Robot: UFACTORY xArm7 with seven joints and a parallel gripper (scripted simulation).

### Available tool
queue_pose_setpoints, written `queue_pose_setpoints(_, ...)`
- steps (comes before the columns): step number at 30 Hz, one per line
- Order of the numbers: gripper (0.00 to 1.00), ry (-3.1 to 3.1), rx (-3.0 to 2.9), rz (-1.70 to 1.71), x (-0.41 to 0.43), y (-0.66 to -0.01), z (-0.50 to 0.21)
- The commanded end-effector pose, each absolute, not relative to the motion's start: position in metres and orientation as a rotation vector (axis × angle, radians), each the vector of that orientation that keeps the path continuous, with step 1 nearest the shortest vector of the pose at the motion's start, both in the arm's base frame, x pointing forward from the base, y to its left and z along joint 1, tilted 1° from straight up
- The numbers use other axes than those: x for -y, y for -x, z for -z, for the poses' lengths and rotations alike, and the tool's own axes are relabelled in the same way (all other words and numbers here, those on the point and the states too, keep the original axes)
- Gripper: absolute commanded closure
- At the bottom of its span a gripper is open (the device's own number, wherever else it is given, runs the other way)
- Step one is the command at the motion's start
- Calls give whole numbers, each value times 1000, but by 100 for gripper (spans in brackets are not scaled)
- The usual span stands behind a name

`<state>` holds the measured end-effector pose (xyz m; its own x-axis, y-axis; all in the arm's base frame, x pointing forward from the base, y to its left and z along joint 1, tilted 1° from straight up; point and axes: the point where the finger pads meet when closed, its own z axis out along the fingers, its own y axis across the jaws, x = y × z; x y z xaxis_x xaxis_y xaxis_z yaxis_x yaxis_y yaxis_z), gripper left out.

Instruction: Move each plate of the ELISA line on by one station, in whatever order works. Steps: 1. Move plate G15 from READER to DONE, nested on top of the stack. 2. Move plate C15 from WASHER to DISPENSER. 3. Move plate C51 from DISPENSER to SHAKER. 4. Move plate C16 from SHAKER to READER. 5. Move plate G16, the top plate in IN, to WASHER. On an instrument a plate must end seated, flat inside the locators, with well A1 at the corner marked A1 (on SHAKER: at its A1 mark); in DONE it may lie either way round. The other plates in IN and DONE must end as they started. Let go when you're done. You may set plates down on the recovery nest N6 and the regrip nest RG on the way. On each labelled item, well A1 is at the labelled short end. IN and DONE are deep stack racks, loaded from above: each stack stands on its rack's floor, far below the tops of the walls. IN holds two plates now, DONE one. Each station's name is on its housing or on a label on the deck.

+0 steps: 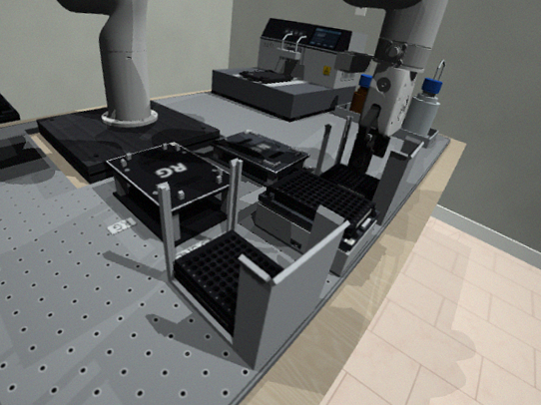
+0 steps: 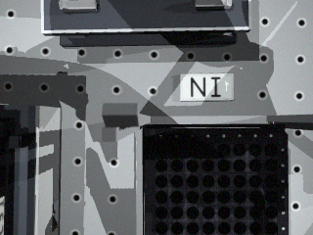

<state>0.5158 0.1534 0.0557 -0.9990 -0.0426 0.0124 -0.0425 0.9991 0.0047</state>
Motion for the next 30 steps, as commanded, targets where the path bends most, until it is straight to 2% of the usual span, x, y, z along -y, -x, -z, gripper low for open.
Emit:
queue_pose_setpoints(1, 0, -67, 3133, 10, -154, -517, -53)
queue_pose_setpoints(30, 0, -67, 3133, 10, -154, -517, -43)
